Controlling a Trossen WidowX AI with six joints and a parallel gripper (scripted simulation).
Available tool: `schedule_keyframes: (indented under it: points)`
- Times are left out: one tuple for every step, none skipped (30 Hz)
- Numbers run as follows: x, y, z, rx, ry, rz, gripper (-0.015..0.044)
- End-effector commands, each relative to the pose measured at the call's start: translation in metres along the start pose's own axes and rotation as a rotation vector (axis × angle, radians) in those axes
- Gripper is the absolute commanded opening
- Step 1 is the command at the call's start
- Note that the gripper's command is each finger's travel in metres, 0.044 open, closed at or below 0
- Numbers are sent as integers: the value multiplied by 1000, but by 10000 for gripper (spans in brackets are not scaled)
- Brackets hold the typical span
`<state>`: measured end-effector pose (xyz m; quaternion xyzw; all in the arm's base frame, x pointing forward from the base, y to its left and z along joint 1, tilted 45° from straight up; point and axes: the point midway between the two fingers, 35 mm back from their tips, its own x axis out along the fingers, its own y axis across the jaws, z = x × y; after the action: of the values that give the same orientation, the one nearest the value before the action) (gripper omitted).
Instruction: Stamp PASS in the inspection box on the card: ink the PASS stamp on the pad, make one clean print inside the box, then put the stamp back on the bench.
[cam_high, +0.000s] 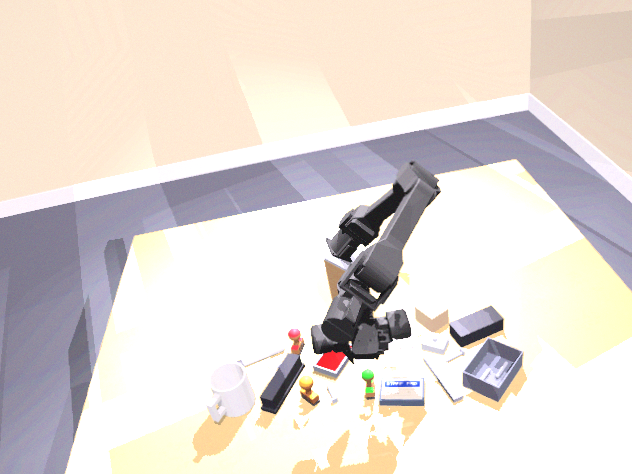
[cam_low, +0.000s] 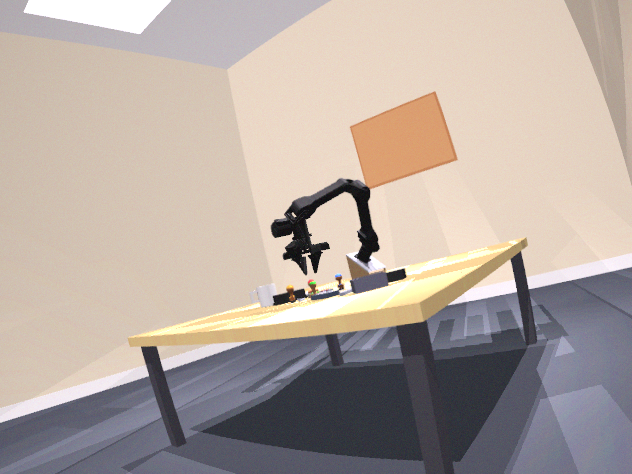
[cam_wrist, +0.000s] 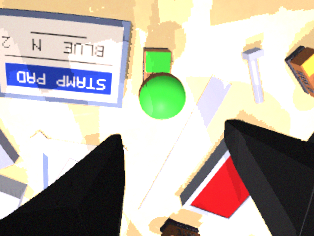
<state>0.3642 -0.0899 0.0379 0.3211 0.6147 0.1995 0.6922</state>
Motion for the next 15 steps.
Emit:
schedule_keyframes:
  points:
    - [0, 0, 3, -9, -8, 9, 214]
    - [2, 0, 3, -9, -8, 9, 214]
    - [3, 0, 4, -9, -9, 8, 214]
    - [5, 0, 4, -9, -9, 8, 214]
    - [6, 0, 4, -9, -9, 8, 214]
    - [8, 0, 4, -9, -9, 8, 214]
    - [10, 0, 4, -9, -9, 8, 214]
    - [11, 0, 4, -9, -9, 8, 214]
    - [13, 0, 4, -9, -9, 8, 214]
    - [15, 0, 5, -9, -9, 8, 214]
    - [16, 0, 5, -9, -9, 8, 214]
    - [18, 0, 5, -9, -9, 8, 214]
    - [19, 0, 5, -9, -9, 8, 214]
    - [21, 0, 5, -9, -9, 8, 214]
    - [23, 0, 5, -9, -9, 8, 214]
